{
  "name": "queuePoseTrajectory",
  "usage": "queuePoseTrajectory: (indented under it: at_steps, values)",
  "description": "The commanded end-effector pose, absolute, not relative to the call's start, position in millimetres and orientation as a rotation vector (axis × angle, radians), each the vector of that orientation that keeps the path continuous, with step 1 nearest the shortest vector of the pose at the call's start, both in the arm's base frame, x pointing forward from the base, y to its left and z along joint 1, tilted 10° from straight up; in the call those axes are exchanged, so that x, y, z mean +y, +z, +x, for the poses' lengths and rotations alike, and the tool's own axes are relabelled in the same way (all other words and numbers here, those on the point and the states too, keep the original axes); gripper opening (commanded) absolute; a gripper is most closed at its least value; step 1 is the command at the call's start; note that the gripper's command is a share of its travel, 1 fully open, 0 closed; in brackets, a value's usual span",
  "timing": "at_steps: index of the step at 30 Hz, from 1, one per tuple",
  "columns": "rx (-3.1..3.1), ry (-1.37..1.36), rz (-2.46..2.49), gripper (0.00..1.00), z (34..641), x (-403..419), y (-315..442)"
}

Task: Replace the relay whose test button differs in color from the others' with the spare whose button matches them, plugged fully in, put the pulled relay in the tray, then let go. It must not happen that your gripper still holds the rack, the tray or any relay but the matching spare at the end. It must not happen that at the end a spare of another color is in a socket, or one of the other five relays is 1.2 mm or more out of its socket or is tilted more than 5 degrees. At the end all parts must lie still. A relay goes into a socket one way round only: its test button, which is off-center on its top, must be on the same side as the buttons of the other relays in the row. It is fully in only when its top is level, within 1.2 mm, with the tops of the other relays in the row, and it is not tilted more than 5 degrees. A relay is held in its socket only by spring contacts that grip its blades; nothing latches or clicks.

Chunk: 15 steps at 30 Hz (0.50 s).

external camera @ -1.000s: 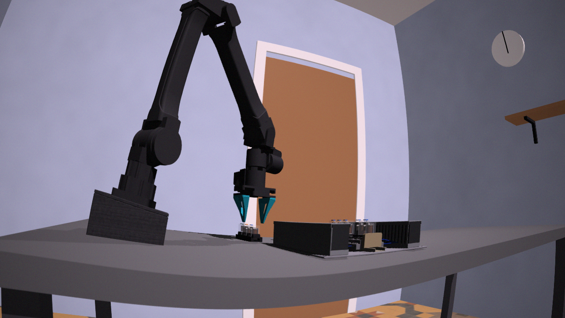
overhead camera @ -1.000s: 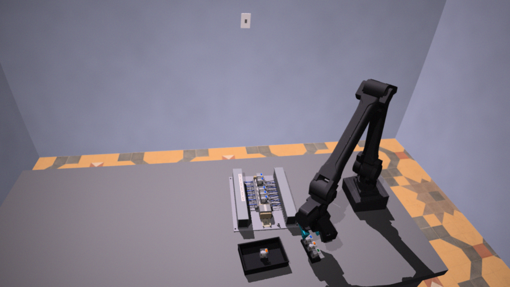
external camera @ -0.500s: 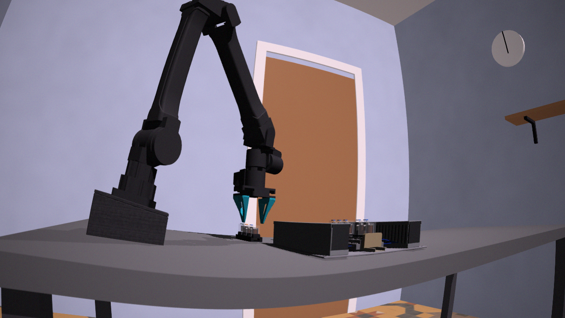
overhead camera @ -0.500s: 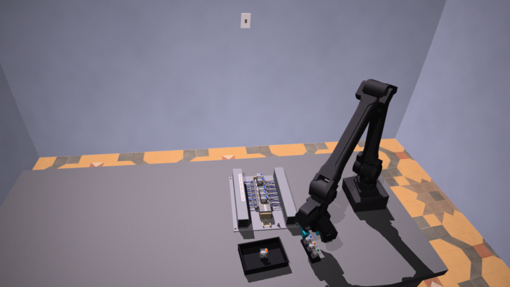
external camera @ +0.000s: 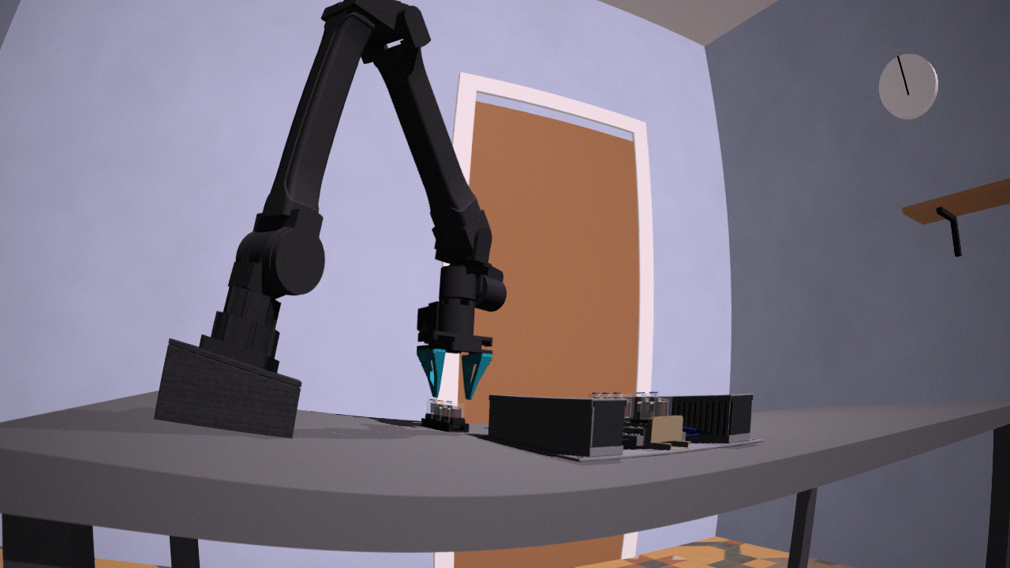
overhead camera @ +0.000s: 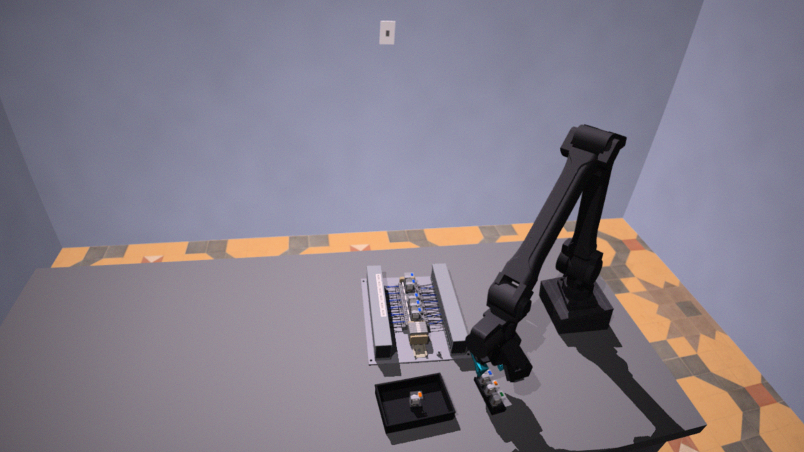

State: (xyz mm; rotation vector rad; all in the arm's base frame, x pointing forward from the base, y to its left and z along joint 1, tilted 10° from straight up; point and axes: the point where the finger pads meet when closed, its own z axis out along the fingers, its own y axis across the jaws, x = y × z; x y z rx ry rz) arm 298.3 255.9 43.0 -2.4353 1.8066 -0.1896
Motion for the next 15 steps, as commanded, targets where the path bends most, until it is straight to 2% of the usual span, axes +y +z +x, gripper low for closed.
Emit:
queuePoseTrajectory:
  at_steps: [1,15]
  values:
    - [1.772,-0.195,-2.381,0.59,316.3,271.0,59.8]
    - [1.773,-0.196,-2.382,0.59,321.3,272.4,59.8]
